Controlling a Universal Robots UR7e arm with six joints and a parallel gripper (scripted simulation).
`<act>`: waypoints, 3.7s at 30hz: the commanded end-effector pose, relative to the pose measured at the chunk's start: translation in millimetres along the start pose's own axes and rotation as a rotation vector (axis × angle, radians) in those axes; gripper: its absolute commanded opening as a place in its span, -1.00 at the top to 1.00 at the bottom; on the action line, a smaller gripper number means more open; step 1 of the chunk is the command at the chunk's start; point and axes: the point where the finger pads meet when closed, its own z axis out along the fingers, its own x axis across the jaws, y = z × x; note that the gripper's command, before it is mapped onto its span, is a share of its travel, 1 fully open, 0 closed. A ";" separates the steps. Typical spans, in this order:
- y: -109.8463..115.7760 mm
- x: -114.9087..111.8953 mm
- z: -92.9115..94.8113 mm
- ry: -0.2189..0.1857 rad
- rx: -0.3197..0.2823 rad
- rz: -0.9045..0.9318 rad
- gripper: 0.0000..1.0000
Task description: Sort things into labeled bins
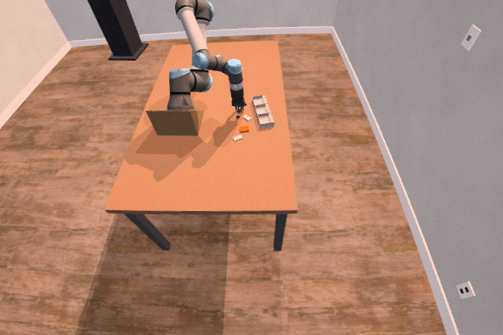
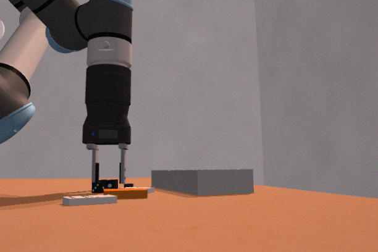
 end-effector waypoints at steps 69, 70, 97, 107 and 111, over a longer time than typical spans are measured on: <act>-0.4 -0.9 -44.4 0.001 0.000 0.000 -0.01; -0.4 -0.9 -47.7 0.001 0.000 0.000 -0.01; 2.6 4.4 -43.6 0.001 0.000 0.000 -0.01; 32.6 56.4 -43.6 0.001 0.000 0.000 -0.01; 44.6 77.2 -43.6 0.001 0.000 0.000 -0.01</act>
